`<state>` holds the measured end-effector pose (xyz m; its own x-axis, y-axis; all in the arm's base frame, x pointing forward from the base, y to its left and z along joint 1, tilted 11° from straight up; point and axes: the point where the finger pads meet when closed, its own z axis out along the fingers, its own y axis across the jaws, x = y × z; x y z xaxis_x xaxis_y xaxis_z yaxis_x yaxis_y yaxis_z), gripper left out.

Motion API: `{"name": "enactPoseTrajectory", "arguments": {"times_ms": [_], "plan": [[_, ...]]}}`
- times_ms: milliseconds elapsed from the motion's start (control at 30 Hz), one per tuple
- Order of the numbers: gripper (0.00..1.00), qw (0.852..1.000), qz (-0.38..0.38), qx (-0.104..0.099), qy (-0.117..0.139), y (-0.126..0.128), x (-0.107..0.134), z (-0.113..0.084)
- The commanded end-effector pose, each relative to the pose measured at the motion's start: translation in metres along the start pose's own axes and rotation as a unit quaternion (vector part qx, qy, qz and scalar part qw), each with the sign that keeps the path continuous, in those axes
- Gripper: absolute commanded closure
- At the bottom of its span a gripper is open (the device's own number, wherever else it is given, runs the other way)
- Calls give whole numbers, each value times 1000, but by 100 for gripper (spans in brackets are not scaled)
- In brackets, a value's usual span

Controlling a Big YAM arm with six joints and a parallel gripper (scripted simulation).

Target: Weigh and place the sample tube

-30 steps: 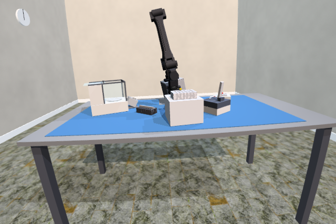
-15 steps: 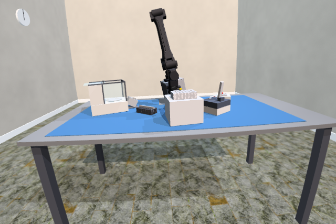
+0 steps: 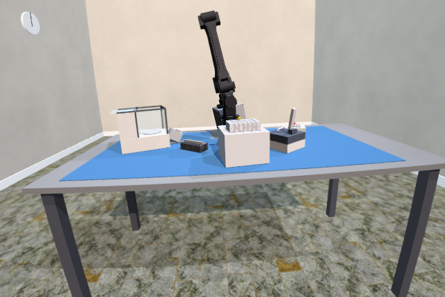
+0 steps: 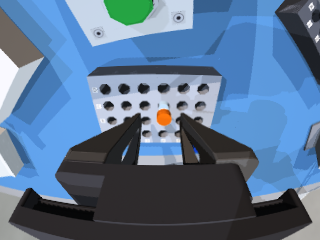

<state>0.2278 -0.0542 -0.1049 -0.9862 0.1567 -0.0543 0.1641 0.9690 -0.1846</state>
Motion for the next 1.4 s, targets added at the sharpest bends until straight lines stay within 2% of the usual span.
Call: {"name": "enactPoseTrajectory", "arguments": {"times_ms": [0,167,200,267,367,733,767,867,1000,1367], "plan": [[64,1000,-4,1,2,-2,4,4],[64,1000,-3,1,1,-2,3,5],[64,1000,-5,0,-10,-1,-2,1],[64,1000,-5,0,2,-1,4,7],[64,1000,-3,1,2,-2,4,9],[64,1000,-4,0,2,-2,4,13],[64,1000,-3,0,-10,-2,-2,9],[64,1000,-3,0,1,-2,3,15],[64,1000,-1,0,-5,0,-4,13],[64,1000,-1,0,-5,0,-4,13]]}}
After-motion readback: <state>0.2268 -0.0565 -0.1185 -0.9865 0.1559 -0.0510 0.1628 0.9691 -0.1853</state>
